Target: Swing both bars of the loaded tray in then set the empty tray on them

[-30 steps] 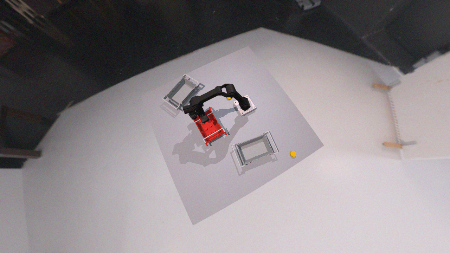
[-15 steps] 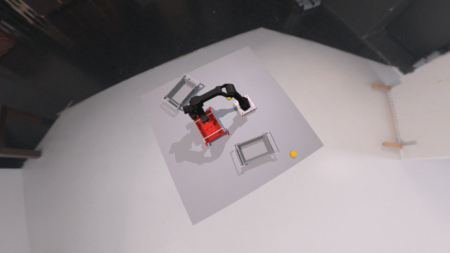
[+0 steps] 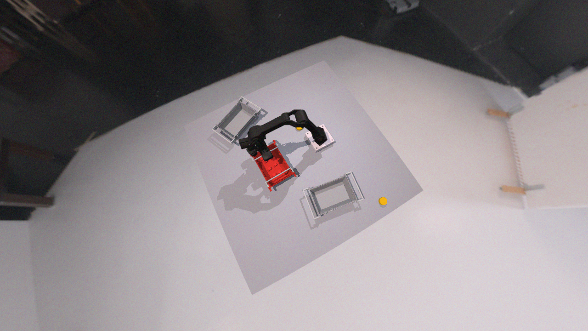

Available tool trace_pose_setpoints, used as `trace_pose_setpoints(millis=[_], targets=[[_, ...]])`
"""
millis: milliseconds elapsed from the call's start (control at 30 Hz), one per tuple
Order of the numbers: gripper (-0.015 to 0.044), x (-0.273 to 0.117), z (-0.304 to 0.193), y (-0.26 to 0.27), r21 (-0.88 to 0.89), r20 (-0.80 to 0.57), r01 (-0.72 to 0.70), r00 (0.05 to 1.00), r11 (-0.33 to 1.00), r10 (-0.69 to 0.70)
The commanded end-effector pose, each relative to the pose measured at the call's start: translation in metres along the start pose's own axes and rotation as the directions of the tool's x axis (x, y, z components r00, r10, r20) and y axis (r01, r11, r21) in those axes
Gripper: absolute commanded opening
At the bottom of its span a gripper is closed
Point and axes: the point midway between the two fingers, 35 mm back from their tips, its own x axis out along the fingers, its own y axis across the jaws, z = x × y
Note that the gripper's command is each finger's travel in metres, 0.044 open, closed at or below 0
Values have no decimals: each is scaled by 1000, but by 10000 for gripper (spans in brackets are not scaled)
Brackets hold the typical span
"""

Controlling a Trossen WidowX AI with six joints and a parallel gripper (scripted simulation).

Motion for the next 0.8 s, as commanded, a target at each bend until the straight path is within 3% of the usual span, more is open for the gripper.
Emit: trace_pose_setpoints(millis=[0, 167, 400, 433, 767], targets=[[131, 0, 0, 0, 0, 0, 0, 1000, 1000, 0], [263, -18, 2, 0, 0, 0, 0, 1000, 1000, 0], [440, -89, -3, 1, 0, 0, 0, 1000, 1000, 0], [440, -56, 0, 3, 1, -10, -3, 1000, 1000, 3], [440, -44, -11, 164, 57, -8, -13, 1000, 998, 14]])
